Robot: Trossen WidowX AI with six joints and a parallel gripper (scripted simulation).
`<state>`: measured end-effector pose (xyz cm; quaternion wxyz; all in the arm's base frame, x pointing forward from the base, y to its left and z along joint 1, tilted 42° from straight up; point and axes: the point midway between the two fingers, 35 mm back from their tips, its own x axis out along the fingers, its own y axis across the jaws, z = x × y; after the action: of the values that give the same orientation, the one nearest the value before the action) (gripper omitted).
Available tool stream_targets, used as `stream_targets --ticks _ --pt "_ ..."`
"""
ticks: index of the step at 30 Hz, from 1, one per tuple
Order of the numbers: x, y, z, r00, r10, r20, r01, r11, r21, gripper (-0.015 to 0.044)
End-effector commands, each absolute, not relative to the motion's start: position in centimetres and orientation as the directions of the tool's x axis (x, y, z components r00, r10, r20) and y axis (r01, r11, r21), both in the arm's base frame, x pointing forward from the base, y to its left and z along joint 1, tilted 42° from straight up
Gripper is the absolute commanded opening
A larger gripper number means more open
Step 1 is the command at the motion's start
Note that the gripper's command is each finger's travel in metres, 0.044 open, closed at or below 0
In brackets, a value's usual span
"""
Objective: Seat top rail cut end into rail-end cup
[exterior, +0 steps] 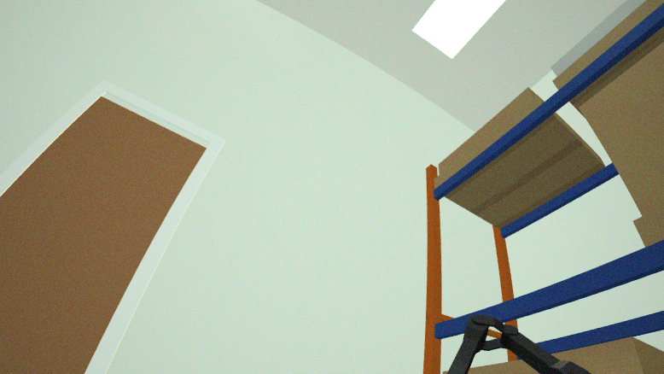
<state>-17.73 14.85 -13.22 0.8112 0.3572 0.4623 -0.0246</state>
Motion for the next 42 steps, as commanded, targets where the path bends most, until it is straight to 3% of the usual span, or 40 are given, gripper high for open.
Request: stream_targets --ticks 1,4,10,15,23,27,31,37,42 --pt "-17.7 15.0 -13.2 0.572 0.288 -0.768 0.385 0.732 0.561 0.0426" --pt "-16.6 17.4 -12.1 0.575 0.255 -0.777 0.579 0.544 0.607 0.044" --pt "-12.3 23.1 -9.3 0.584 0.178 -0.792 0.812 -0.118 0.572 0.044" --pt "-7.9 26.3 -7.2 0.599 0.131 -0.79 0.7 -0.565 0.437 0.044" --pt "-0.7 28.9 -4.3 0.62 0.058 -0.783 0.286 -0.945 0.157 0.044" --pt "3.5 29.3 -2.7 0.628 0.012 -0.778 0.005 -1.0 -0.011 0.044" --pt "8.1 29.0 -1.0 0.642 -0.039 -0.766 -0.291 -0.936 -0.197 0.044" --pt "14.6 27.1 1.4 0.665 -0.123 -0.737 -0.624 -0.633 -0.457 0.044" --pt "19.4 24.3 3.4 0.669 -0.204 -0.715 -0.74 -0.268 -0.617 0.044"
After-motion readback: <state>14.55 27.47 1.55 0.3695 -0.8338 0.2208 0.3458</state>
